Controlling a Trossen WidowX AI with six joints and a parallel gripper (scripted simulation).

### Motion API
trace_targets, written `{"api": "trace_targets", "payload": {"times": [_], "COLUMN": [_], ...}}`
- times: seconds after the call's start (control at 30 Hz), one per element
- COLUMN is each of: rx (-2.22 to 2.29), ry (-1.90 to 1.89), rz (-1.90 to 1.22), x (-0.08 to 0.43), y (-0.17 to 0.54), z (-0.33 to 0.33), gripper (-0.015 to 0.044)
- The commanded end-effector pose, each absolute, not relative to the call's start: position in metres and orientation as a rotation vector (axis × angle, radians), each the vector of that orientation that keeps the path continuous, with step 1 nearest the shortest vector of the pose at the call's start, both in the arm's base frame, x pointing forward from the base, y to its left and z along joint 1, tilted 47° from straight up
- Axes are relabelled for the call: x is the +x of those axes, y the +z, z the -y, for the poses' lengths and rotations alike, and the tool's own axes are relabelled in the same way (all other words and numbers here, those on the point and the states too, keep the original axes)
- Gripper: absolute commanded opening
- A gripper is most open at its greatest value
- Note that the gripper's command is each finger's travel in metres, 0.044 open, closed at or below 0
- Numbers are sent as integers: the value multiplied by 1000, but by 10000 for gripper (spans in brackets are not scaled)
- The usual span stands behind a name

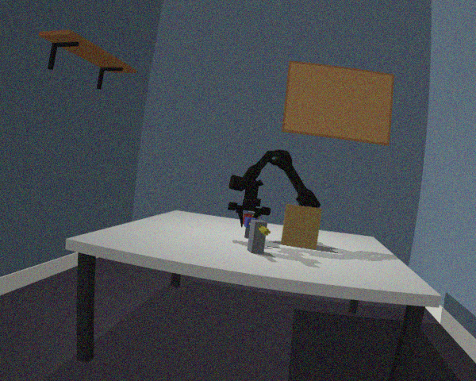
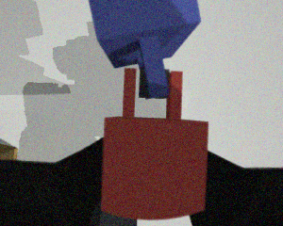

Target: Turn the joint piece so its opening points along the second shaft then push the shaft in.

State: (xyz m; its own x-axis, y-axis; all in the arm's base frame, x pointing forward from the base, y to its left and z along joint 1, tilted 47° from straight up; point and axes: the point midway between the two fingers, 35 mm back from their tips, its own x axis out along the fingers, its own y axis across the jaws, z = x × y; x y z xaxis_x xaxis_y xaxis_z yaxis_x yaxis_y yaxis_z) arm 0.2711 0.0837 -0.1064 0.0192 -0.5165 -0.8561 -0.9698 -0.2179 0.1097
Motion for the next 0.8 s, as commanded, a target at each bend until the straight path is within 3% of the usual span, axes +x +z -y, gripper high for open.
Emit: {"api": "trace_targets", "payload": {"times": [0.0, 0.3, 0.47, 0.57, 0.77], "rx": [-1777, -1777, -1777, -1777, -1777], "ry": [1121, 1121, 1121, 1121, 1121], "rz": [-1516, -1516, -1516, -1516, -1516], "x": [271, 271, 271, 271, 271], "y": [-106, -106, -106, -106, -106], "z": [-84, -84, -84, -84, -84], "gripper": [0, 0, 131, 147, 304]}}
